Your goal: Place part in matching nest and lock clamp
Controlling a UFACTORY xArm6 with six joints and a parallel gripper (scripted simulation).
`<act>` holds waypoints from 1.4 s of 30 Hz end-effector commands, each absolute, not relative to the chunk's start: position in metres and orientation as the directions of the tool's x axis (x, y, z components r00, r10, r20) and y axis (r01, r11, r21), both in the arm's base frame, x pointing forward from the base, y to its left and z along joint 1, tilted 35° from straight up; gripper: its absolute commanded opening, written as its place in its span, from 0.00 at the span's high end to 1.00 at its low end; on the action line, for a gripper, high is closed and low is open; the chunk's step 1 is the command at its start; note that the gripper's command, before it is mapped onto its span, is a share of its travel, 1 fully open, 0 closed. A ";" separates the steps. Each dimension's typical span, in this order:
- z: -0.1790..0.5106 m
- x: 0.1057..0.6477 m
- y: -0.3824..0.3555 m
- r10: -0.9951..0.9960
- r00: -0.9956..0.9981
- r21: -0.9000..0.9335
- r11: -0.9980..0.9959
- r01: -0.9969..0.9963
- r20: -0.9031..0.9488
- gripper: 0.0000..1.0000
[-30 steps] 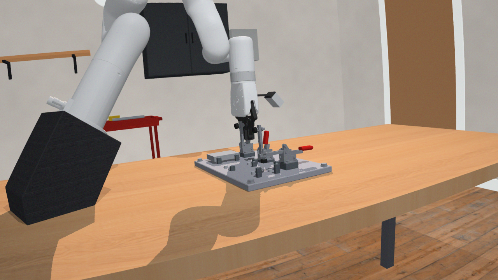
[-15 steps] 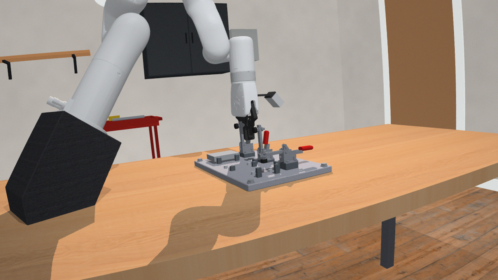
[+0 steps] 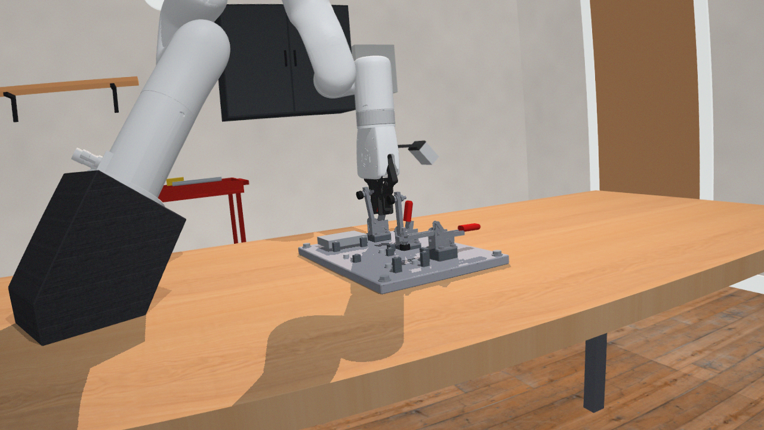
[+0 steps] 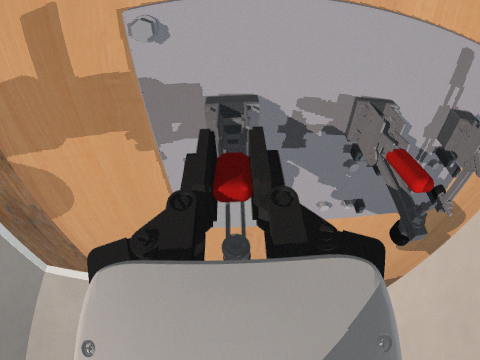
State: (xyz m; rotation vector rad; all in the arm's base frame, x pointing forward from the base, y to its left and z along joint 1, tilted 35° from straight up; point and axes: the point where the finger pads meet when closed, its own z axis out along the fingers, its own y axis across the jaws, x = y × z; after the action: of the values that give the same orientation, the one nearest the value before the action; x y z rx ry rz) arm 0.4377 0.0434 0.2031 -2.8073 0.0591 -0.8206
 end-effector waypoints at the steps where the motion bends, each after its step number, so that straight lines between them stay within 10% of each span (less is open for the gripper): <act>1: 0.207 0.443 0.043 -0.099 0.841 -0.217 -0.976 0.022 0.532 1.00; 42: 0.208 0.481 0.044 -0.099 0.841 -0.217 -0.976 0.022 0.532 1.00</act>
State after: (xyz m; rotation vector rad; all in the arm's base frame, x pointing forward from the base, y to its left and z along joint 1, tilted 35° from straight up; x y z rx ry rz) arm 0.4773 0.0431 0.2084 -2.8064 0.0599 -0.8254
